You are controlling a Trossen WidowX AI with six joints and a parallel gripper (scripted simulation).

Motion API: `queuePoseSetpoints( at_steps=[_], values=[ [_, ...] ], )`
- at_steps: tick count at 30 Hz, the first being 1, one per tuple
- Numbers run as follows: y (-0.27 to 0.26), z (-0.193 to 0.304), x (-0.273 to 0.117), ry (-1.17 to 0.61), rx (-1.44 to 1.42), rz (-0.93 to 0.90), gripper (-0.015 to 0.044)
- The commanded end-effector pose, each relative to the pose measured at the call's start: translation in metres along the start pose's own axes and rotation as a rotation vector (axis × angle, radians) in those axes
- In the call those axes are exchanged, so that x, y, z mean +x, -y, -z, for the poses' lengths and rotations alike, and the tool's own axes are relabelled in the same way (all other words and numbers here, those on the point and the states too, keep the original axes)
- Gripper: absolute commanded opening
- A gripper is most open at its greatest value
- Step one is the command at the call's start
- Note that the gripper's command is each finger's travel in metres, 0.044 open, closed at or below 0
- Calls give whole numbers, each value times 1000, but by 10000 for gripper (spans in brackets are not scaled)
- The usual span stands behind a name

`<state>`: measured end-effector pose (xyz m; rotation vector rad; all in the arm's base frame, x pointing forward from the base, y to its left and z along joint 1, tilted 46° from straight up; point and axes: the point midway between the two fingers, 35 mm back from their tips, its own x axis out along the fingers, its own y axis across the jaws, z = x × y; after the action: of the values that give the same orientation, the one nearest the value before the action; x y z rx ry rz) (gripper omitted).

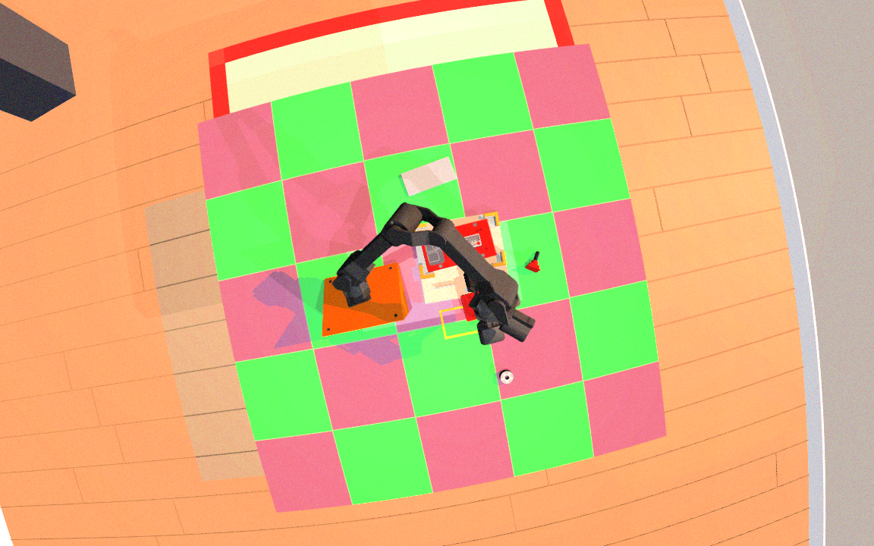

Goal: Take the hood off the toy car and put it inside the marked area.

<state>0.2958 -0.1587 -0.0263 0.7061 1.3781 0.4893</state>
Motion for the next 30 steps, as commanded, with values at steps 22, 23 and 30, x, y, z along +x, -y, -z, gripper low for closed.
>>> queuePoseSetpoints(
  at_steps=[22, 23, 30],
  values=[
    [47, 20, 7, 1, -11, -5, 0],
    [47, 20, 8, 1, -11, -5, 0],
    [47, 20, 12, 1, -11, -5, 0]
  ],
)
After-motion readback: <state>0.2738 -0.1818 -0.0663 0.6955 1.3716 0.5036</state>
